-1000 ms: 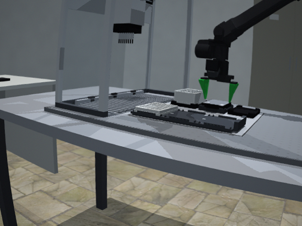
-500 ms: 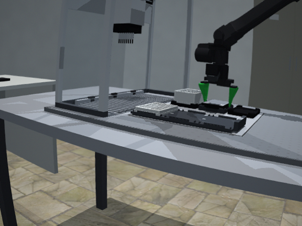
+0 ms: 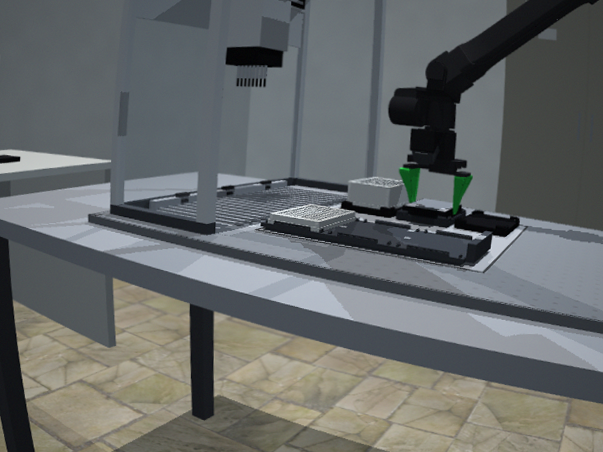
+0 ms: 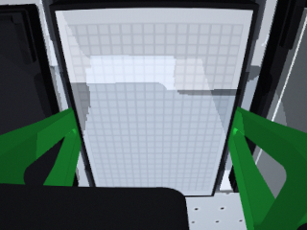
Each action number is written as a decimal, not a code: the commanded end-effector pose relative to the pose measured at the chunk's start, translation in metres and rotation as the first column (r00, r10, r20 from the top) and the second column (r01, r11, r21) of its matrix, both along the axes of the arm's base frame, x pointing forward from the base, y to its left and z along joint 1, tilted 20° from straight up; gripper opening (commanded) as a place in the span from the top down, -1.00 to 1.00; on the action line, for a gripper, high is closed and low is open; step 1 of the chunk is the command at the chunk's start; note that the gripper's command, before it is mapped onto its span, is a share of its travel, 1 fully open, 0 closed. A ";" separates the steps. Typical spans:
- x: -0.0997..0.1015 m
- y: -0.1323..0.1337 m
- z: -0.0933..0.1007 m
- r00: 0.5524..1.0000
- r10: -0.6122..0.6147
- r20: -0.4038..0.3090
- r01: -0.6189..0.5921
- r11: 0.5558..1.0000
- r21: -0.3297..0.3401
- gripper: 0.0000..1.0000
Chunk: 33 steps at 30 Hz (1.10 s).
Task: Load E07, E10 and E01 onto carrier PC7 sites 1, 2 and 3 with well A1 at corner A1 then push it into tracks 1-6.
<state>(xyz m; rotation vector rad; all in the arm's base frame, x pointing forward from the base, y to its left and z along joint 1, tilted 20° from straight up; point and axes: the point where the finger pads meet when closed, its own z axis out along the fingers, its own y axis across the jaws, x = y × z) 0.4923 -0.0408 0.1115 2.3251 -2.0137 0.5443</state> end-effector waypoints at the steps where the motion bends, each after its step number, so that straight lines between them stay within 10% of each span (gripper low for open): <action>1: 0.011 0.002 0.017 0.999 0.007 0.040 -0.007 1.000 0.002 1.00; 22: 0.011 0.002 0.017 0.999 0.007 0.040 -0.007 1.000 0.002 1.00; 33: 0.009 0.014 0.065 0.997 0.006 0.077 -0.006 1.000 0.004 1.00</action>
